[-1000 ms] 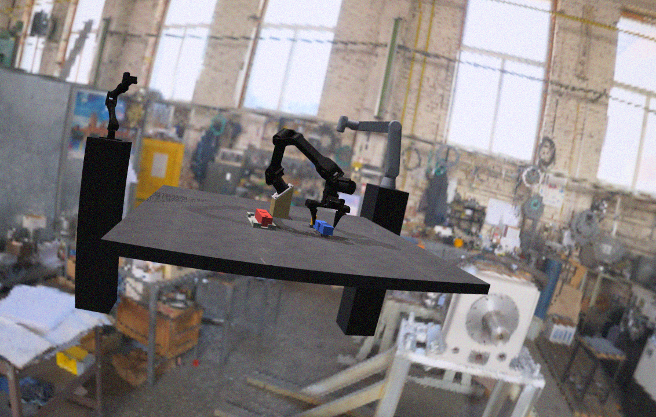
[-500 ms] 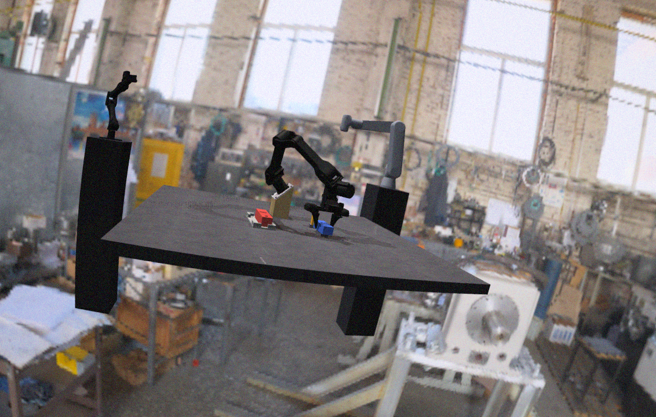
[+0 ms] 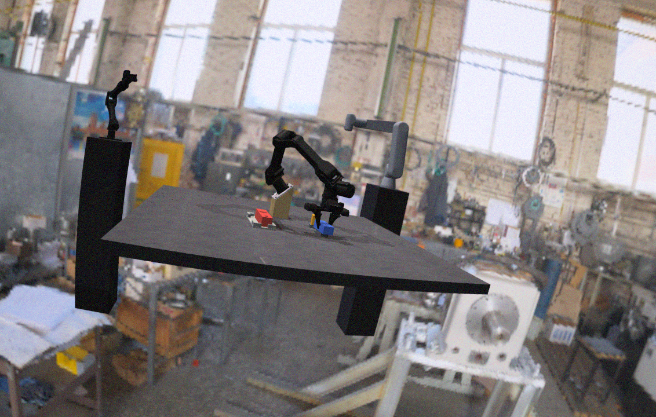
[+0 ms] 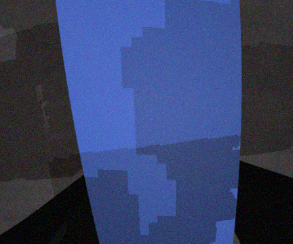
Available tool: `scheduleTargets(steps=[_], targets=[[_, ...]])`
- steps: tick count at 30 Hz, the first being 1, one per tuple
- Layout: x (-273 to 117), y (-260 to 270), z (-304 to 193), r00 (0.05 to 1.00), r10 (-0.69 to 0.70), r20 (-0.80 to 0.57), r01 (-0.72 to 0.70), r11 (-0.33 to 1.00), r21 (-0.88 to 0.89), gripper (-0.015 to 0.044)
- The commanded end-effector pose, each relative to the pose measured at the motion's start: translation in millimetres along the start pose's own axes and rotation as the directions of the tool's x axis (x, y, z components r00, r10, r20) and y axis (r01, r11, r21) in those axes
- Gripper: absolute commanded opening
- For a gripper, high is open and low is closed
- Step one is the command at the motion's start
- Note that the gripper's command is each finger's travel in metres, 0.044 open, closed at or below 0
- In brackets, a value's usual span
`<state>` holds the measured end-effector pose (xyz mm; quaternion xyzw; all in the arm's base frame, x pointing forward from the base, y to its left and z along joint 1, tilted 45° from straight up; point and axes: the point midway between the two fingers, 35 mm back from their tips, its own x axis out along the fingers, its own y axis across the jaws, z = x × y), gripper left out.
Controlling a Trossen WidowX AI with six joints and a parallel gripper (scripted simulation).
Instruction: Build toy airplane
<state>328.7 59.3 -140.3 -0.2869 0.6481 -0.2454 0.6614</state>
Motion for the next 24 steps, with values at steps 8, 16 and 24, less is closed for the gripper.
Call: scheduleTargets(steps=[8,16,24], targets=[[-23,6,7,0.999,0.025,0.031,-0.025,1.000,-0.012,0.0000],[-47,7,8,0.999,0.024,0.023,-0.023,1.000,-0.011,0.0000],[-71,6,7,1.000,0.019,0.015,-0.019,1.000,-0.009,0.0000]])
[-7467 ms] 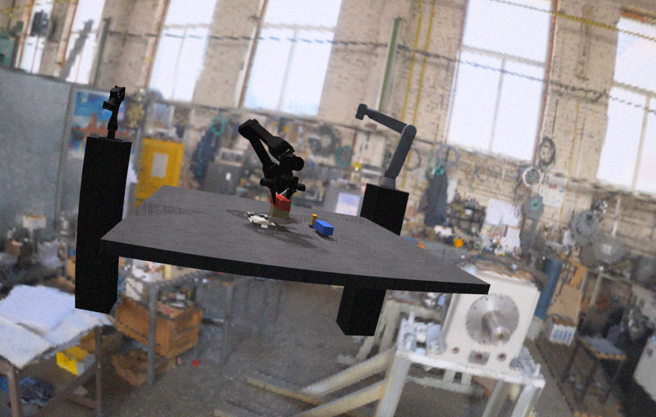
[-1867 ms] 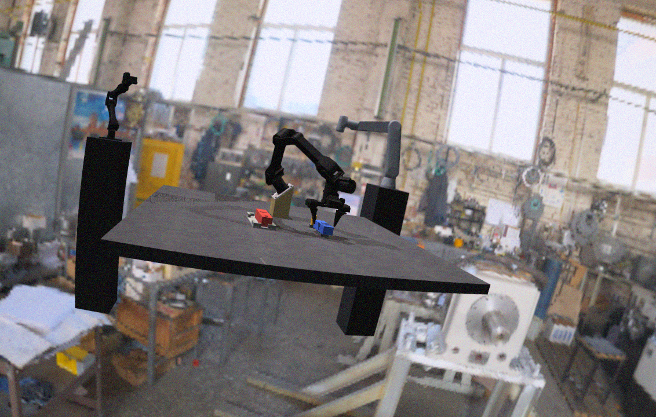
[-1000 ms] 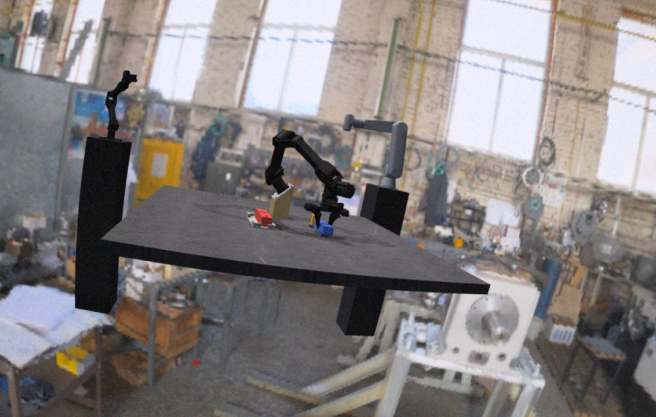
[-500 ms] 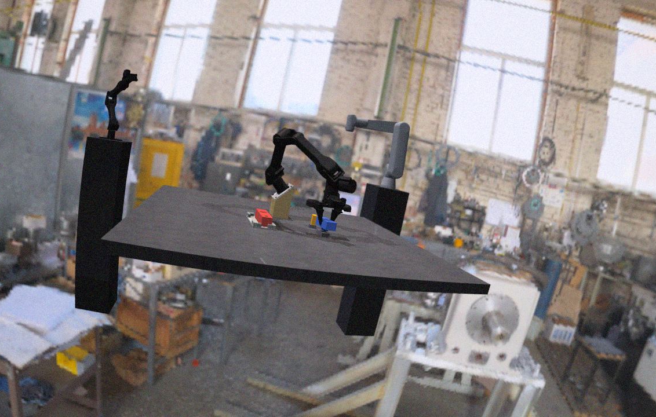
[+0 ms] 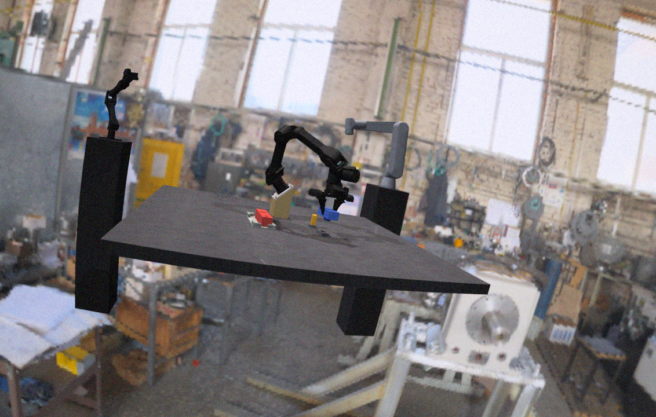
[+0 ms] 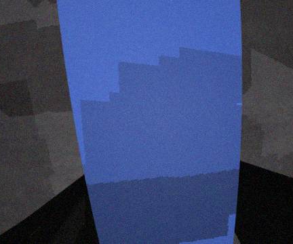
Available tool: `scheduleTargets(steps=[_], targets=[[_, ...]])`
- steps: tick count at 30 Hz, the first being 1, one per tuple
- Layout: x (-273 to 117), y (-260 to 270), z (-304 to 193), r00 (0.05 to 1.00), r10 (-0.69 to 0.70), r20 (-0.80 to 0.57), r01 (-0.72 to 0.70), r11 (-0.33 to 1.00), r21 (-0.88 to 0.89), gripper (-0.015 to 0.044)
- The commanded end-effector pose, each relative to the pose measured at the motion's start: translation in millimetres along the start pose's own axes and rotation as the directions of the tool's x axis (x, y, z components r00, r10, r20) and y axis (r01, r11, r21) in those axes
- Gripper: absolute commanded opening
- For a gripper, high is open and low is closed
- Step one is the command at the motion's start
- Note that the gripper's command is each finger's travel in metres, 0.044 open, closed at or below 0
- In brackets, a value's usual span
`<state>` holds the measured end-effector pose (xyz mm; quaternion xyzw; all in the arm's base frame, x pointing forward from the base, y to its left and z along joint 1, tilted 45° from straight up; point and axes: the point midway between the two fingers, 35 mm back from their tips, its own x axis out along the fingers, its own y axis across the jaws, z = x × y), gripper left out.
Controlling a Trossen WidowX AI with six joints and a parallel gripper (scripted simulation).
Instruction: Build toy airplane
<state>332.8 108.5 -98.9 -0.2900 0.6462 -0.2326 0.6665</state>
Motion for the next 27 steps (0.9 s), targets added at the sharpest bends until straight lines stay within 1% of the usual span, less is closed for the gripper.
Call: scheduleTargets(steps=[1,16,20,27], targets=[[-10,0,0,1.000,0.004,-0.004,-0.004,1.000,0.008,0.0000],[-57,-4,-5,1.000,-0.012,-0.020,0.012,1.000,0.013,0.0000],[-62,-5,-6,1.000,-0.013,-0.022,0.014,1.000,0.011,0.0000],[-62,-26,-4,1.000,-0.006,-0.021,0.004,0.995,-0.101,0.0000]])
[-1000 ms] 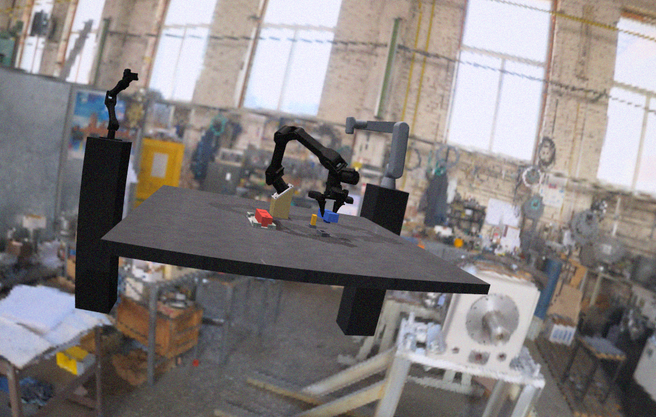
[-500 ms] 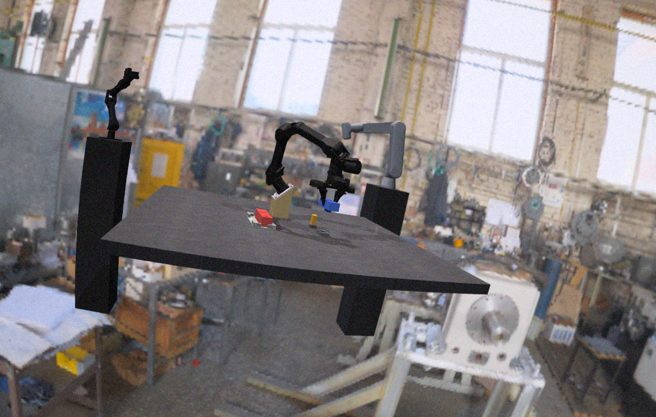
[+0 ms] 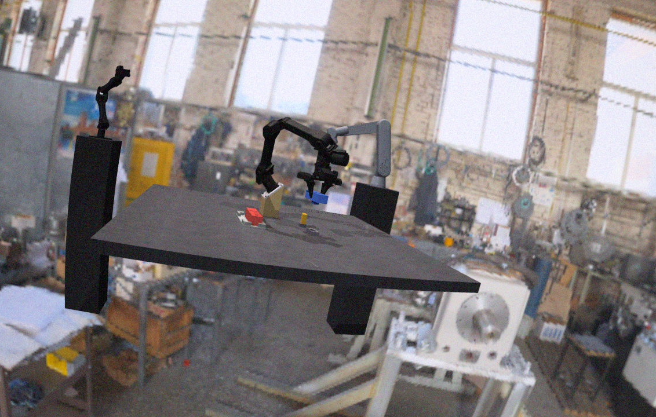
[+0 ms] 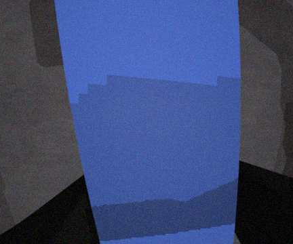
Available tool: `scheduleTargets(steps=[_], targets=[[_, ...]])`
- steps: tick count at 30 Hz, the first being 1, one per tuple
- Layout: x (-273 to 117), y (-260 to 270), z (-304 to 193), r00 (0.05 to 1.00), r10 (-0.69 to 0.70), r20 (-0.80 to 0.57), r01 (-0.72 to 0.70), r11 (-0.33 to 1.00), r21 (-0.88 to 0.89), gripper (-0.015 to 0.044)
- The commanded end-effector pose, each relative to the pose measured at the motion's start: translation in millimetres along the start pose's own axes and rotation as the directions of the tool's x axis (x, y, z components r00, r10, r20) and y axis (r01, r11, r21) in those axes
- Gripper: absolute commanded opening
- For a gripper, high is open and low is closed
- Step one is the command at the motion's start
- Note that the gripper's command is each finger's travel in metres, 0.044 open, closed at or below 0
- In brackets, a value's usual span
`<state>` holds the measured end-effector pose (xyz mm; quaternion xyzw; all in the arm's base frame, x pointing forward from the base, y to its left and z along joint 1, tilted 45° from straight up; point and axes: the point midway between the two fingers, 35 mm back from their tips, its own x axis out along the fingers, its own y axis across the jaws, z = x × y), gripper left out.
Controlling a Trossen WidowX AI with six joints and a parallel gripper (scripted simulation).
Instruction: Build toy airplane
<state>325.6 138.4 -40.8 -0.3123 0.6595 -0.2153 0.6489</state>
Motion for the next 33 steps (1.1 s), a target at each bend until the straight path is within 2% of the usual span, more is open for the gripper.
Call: scheduleTargets(steps=[1,17,33], targets=[[1,-12,0,1.000,0.002,-0.001,-0.002,0.999,-0.050,0.0000],[5,-65,-6,1.000,0.013,0.001,-0.012,0.945,-0.327,0.0000],[12,-115,-21,1.000,0.017,0.003,-0.012,0.816,-0.578,0.0000]])
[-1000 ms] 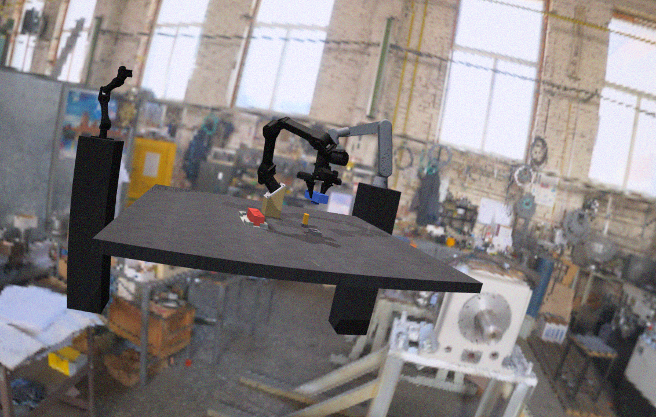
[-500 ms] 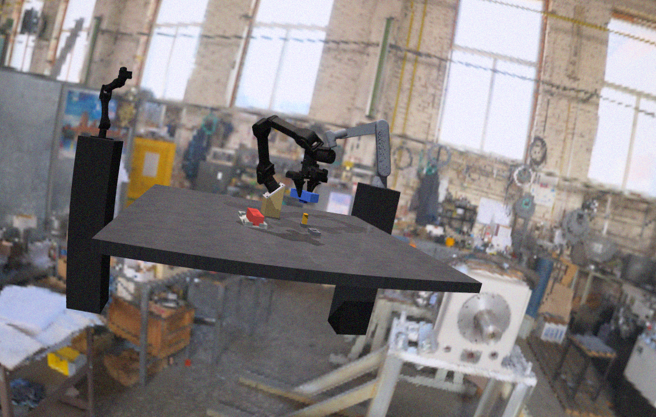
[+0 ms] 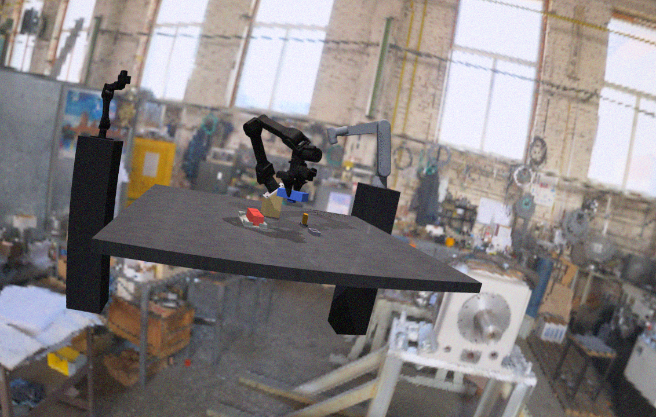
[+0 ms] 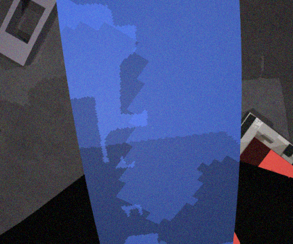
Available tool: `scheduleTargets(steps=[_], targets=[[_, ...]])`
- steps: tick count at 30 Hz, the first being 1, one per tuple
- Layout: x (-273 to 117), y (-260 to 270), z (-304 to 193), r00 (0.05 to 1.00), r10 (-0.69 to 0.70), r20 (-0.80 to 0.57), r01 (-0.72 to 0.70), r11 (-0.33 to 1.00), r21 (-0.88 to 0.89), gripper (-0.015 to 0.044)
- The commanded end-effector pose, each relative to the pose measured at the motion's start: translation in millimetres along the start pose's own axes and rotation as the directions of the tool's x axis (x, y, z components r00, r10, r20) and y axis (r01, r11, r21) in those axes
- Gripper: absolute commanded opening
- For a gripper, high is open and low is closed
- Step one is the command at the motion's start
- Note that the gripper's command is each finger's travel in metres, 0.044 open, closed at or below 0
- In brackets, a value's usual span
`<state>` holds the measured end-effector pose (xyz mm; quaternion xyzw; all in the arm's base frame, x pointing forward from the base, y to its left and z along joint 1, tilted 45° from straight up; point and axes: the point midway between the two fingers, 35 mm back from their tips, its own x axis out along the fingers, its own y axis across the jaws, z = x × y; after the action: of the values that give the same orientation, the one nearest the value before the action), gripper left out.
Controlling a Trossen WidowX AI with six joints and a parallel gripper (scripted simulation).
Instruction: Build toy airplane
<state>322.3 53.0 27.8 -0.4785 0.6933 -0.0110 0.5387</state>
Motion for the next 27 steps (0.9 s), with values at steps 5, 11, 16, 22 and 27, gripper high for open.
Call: scheduleTargets(steps=[5,11,16,22,27], targets=[[4,-13,-20,1.000,-0.005,-0.003,0.004,0.992,-0.129,0.0000],[8,-23,-37,1.000,-0.006,-0.004,0.005,0.972,-0.236,0.0000],[11,-30,-52,1.000,-0.008,-0.006,0.006,0.946,-0.324,0.0000],[15,-37,-70,1.000,-0.011,-0.008,0.006,0.905,-0.426,0.0000],[18,-42,-85,1.000,-0.014,-0.012,0.006,0.862,-0.507,0.0000]])
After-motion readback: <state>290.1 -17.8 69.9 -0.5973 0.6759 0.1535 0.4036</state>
